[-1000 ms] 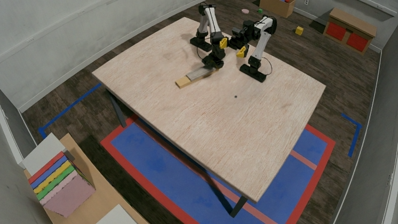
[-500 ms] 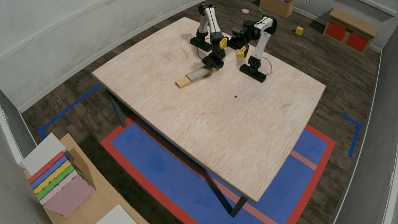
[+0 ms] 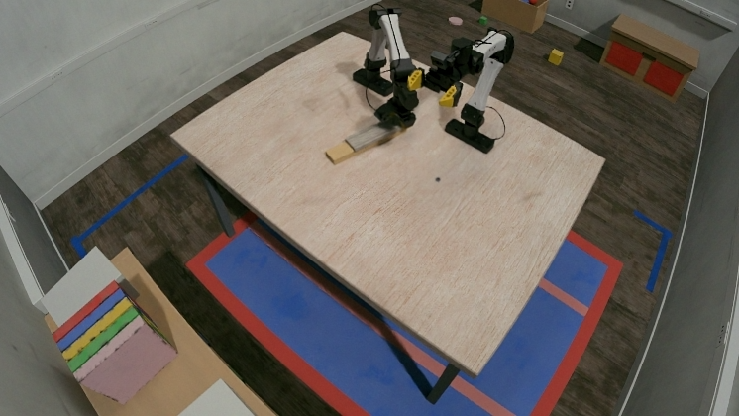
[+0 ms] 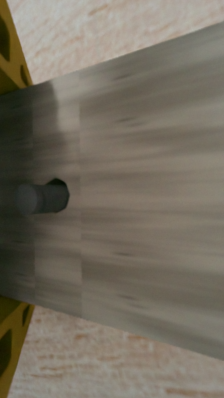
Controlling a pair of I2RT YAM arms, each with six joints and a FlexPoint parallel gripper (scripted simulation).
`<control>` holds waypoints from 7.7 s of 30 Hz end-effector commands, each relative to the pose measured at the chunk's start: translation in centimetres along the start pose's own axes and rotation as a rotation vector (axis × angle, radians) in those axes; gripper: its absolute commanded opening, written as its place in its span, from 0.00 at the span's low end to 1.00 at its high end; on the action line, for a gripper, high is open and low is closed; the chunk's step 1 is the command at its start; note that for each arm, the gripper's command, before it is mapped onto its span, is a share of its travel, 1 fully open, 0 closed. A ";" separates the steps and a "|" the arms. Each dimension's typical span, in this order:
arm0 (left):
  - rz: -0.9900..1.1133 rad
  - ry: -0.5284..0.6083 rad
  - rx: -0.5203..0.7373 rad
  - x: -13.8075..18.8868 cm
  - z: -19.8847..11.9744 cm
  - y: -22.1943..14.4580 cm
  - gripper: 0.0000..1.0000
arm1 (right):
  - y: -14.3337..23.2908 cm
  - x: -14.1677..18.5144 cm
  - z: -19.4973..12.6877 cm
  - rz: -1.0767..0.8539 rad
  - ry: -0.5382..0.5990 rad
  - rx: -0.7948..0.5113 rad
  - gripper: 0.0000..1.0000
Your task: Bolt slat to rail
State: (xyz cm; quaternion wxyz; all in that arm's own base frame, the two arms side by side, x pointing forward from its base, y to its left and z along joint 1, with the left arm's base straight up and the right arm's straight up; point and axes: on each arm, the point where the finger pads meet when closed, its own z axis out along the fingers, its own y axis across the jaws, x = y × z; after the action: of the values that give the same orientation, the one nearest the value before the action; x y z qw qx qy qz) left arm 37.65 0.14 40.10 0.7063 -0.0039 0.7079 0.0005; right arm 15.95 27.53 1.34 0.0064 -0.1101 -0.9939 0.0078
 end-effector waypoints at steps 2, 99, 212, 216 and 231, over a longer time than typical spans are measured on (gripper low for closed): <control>0.005 -0.016 0.006 -0.6 -0.2 -0.1 1.00 | 0.4 -0.2 -0.4 0.001 -0.007 -0.017 1.00; 0.005 -0.016 0.006 -0.6 -0.2 -0.1 1.00 | -14.9 -26.9 -32.0 -0.147 -1.255 -0.425 1.00; -0.874 0.995 -0.574 29.0 -2.9 2.6 1.00 | -22.8 -26.6 -39.3 -0.160 -1.590 -0.187 1.00; -0.927 1.054 -0.660 30.5 -4.1 2.7 1.00 | -22.8 -26.6 -39.3 -0.160 -1.590 -0.187 1.00; -1.078 1.229 -0.998 34.8 -9.0 3.0 1.00 | -22.8 -26.6 -39.3 -0.160 -1.590 -0.187 1.00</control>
State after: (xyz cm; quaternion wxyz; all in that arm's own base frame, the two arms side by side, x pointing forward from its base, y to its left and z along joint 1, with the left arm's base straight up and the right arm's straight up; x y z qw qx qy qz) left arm 30.56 2.68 6.61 0.0781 -0.5923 0.8006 -0.0474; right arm 37.53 -0.19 39.93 -0.7035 -0.0056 -0.7107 0.0032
